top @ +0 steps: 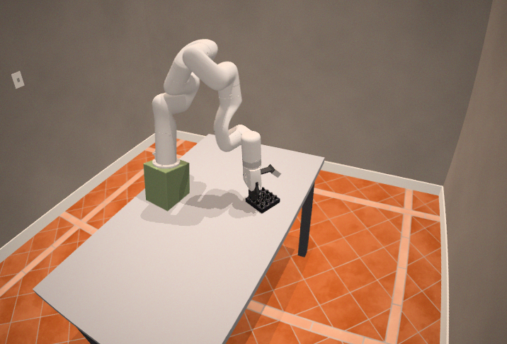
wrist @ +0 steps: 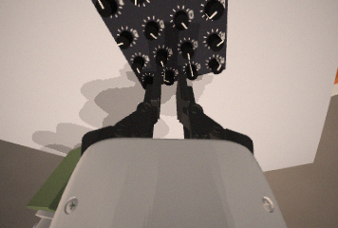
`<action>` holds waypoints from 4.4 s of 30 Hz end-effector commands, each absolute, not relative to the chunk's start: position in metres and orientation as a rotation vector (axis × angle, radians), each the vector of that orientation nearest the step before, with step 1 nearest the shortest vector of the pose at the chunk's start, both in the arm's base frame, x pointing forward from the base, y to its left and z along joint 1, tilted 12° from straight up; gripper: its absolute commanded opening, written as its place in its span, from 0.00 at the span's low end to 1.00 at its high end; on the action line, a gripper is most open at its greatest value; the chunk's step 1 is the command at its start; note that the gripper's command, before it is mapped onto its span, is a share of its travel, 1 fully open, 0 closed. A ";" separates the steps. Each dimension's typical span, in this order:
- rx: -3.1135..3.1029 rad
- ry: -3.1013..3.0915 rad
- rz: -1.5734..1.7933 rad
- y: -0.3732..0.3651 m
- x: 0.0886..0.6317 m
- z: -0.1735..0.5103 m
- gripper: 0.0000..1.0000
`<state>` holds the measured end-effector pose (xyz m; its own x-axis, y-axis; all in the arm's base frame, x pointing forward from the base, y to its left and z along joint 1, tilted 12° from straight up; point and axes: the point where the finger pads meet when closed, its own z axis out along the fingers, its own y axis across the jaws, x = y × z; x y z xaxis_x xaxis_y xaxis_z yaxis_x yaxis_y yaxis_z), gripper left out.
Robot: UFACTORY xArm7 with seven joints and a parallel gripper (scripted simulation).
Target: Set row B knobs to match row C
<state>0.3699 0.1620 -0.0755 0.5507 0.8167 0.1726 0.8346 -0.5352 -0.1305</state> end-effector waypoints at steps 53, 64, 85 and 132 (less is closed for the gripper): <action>-2.589 -1.395 -0.138 0.165 0.371 -0.086 0.19; -2.589 -1.395 -0.138 0.165 0.371 -0.086 0.19; -2.589 -1.395 -0.138 0.165 0.371 -0.086 0.08; -2.750 -1.016 -0.096 0.165 0.371 -0.086 0.08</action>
<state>0.3698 0.1646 -0.0873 0.7081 0.6912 0.1447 0.7060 -0.6890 -0.1639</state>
